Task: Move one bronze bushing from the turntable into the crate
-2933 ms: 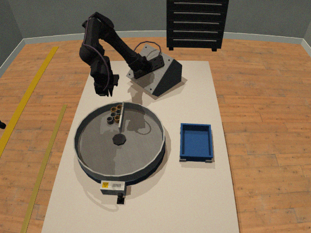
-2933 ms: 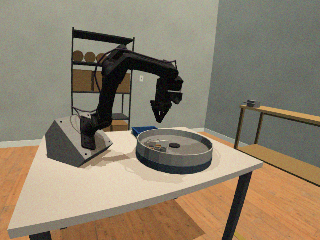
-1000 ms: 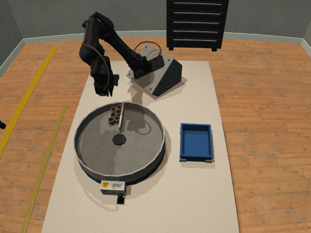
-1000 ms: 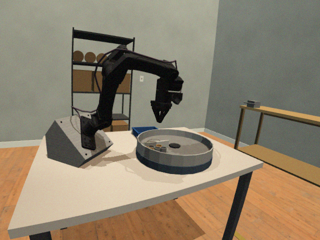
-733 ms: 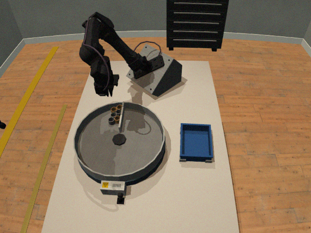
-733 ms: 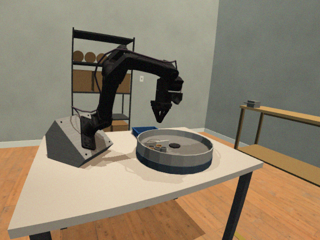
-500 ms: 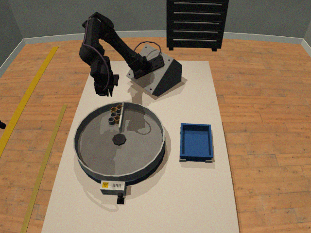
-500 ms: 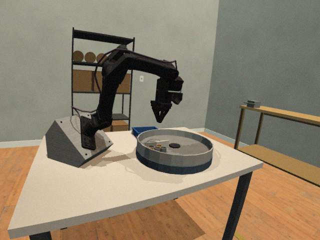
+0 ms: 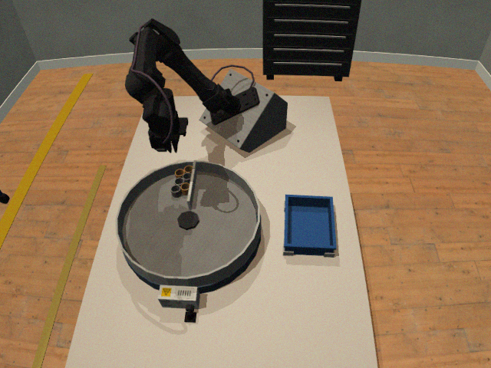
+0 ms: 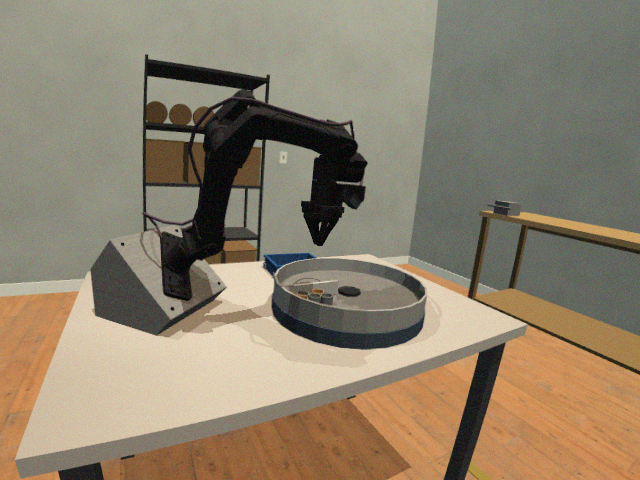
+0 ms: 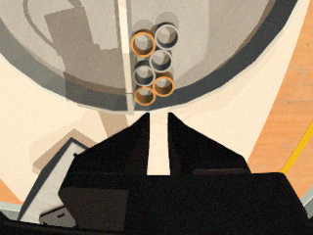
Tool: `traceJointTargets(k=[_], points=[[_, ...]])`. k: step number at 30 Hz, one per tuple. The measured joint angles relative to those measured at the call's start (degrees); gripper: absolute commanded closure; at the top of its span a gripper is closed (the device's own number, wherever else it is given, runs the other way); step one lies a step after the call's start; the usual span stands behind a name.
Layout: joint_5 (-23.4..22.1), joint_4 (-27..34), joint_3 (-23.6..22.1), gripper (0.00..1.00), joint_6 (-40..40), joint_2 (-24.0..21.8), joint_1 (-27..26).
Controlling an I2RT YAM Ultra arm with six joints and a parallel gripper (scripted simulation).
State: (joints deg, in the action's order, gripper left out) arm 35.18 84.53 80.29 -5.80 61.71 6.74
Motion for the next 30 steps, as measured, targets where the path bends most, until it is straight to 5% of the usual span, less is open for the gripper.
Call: traceJointTargets(k=[14, 30], points=[[-0.50, -1.81, -0.72, 0.87, 1.95, -0.44, -1.95], [-7.21, -18.86, -18.23, 0.87, 25.24, -7.10, -20.22]])
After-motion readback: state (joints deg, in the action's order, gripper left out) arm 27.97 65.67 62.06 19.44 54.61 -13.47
